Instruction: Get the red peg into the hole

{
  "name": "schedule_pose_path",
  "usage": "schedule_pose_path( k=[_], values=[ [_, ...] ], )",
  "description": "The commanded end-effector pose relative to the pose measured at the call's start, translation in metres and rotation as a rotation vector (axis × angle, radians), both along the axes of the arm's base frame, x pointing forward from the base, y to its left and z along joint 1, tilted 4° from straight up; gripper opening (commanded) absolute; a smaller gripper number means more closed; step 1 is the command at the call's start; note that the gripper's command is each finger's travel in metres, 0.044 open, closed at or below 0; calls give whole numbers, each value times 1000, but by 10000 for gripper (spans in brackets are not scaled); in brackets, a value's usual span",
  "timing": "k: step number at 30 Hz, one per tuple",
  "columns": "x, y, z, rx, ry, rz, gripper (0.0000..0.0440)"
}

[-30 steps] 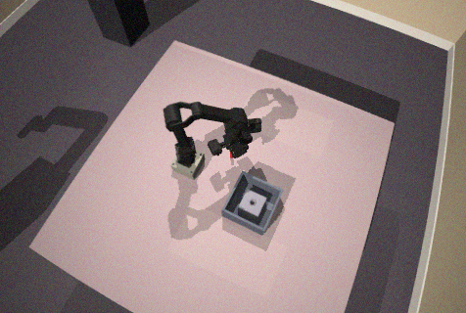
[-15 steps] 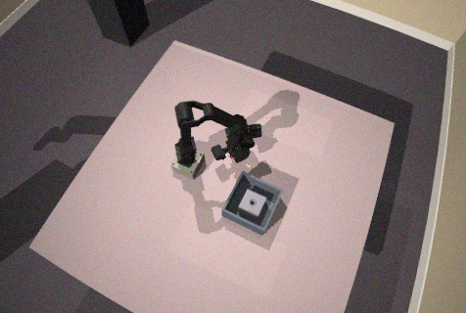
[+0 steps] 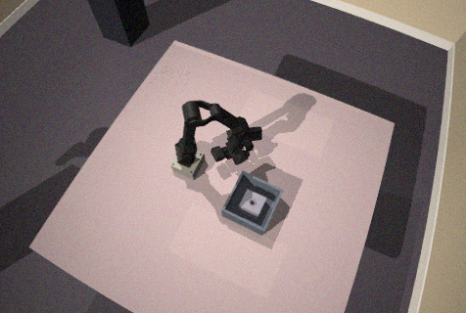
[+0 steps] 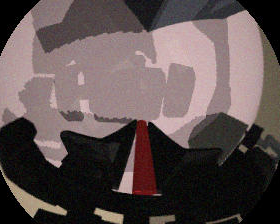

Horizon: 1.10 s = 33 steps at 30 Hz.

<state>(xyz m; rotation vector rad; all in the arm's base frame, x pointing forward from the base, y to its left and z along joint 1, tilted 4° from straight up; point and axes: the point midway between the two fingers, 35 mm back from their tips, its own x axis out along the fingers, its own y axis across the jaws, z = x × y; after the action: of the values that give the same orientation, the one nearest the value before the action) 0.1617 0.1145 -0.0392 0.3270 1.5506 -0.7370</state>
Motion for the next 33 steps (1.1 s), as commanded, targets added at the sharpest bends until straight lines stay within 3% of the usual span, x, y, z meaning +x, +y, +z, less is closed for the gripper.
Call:
schedule_pose_path(
  k=[1, 19, 33],
  values=[
    [5, -4, 6, -33, -7, 11, 0],
    [46, -13, 78, -78, -124, 22, 0],
    [88, -42, 127, -114, -230, -102, 0]
  ],
)
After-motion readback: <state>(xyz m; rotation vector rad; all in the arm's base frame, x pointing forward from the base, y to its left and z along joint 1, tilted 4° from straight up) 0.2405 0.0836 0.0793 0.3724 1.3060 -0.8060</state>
